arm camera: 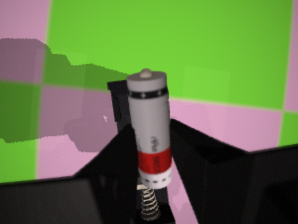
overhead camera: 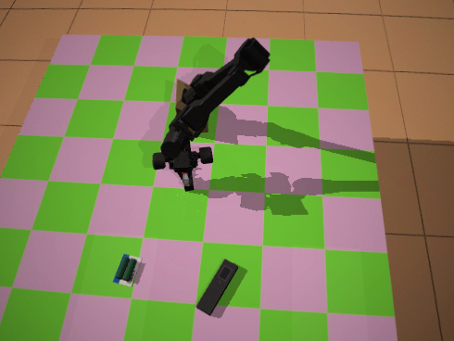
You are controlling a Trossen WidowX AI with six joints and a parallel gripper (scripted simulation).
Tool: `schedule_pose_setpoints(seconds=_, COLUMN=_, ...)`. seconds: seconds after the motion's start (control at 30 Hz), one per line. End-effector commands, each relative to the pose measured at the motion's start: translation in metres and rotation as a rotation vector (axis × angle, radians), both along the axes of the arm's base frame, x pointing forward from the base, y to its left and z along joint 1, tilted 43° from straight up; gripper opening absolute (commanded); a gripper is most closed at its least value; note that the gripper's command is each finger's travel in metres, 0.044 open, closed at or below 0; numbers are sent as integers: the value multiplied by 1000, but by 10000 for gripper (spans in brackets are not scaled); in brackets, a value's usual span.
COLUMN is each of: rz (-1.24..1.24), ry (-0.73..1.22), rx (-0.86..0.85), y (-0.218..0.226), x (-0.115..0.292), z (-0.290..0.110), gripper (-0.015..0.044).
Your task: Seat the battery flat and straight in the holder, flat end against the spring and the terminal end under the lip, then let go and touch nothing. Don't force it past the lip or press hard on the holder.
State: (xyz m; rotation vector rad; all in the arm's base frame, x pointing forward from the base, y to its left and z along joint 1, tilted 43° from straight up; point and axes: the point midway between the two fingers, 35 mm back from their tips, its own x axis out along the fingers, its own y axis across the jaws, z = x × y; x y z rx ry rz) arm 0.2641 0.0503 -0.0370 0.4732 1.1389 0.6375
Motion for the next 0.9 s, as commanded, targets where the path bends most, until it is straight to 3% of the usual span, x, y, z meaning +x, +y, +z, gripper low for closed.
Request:
schedule_pose_setpoints(seconds=0.0, rz=-15, ry=-16, rx=9, y=2, x=-1, z=-1, gripper=60)
schedule_pose_setpoints(seconds=0.87, rz=-112, ry=-111, rx=32, y=8, x=-10, z=-2, gripper=60)
